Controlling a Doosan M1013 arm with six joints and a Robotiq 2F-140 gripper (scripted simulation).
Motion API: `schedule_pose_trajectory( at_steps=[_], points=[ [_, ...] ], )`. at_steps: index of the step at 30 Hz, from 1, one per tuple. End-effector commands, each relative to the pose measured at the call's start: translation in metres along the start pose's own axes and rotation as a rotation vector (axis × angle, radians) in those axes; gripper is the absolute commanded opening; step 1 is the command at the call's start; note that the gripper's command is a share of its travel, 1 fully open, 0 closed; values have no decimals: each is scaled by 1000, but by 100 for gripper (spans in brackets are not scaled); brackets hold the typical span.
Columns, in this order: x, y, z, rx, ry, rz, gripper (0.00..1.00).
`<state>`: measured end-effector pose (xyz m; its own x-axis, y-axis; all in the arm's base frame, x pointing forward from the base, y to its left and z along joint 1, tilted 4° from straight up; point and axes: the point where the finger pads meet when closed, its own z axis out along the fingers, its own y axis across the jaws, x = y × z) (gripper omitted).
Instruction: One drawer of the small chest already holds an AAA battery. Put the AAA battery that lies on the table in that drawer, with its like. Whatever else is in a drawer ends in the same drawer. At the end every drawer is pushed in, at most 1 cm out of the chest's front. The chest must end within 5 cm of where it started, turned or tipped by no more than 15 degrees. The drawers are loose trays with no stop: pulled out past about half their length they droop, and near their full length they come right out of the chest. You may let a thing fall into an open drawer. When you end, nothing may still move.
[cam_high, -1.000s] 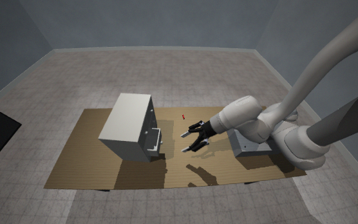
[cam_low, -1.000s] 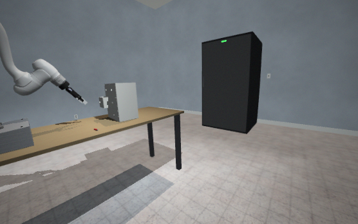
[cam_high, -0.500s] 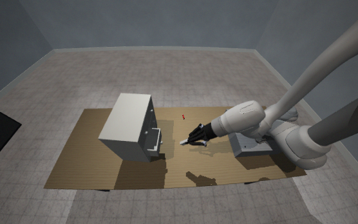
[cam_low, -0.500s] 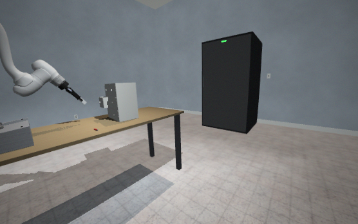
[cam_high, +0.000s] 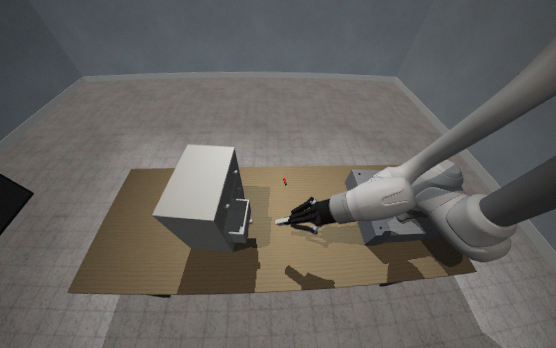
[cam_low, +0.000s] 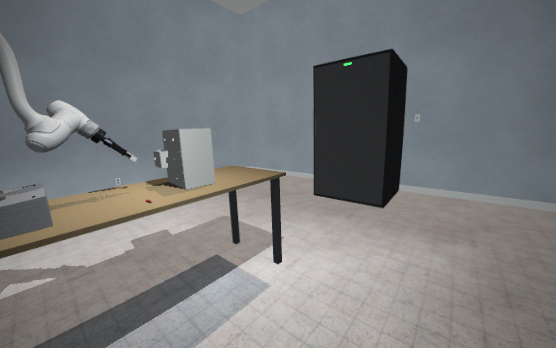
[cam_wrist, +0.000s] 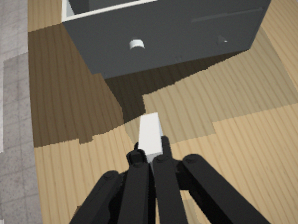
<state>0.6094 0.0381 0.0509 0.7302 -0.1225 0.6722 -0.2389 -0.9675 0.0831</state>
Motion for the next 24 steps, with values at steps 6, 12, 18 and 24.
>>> schedule_pose_trajectory(
  at_steps=[6,12,18,24],
  points=[
    [11,1,31,42,345,40,0],
    [17,1,42,59,410,48,0],
    [21,0,50,59,410,48,0],
    [21,0,50,59,410,48,0]
  ],
)
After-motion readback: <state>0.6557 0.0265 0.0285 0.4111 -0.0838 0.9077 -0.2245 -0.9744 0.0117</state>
